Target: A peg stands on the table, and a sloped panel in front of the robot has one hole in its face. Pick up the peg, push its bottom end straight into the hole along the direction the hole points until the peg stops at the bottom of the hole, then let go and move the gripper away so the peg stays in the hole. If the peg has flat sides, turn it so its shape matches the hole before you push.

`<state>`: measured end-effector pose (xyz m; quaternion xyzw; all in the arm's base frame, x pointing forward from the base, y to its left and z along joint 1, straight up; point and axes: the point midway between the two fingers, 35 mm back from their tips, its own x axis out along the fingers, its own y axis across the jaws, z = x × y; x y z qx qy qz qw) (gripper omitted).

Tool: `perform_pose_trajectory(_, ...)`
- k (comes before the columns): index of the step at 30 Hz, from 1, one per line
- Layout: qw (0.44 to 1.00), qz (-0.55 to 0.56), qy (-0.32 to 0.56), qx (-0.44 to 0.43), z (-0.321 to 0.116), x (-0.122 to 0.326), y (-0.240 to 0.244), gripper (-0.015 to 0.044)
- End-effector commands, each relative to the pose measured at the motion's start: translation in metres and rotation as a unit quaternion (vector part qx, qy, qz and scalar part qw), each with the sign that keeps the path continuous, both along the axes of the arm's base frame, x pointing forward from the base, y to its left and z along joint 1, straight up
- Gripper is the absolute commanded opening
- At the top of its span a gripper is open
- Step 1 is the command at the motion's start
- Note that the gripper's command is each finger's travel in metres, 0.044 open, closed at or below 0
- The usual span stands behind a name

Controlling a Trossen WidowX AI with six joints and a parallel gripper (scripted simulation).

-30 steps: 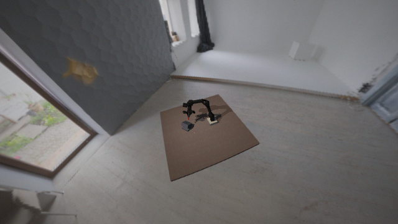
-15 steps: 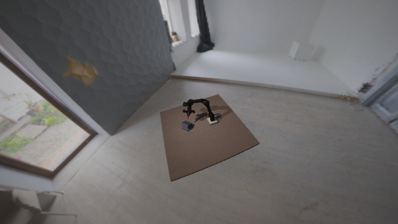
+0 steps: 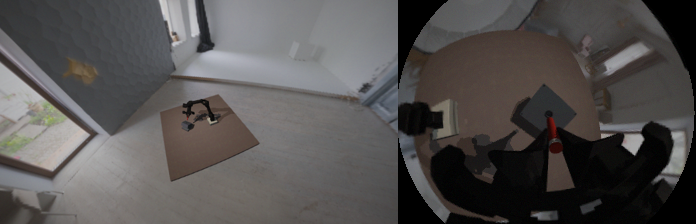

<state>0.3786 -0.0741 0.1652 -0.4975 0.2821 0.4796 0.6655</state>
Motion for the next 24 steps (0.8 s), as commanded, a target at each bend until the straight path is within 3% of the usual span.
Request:
perform_pose_trajectory(1, 1.0, -0.005, -0.001, 0.006, -0.007, 0.004, 0.003, 0.0)
perform_pose_trajectory(24, 1.0, -0.004, -0.005, 0.006, -0.027, 0.012, 0.009, 0.0)
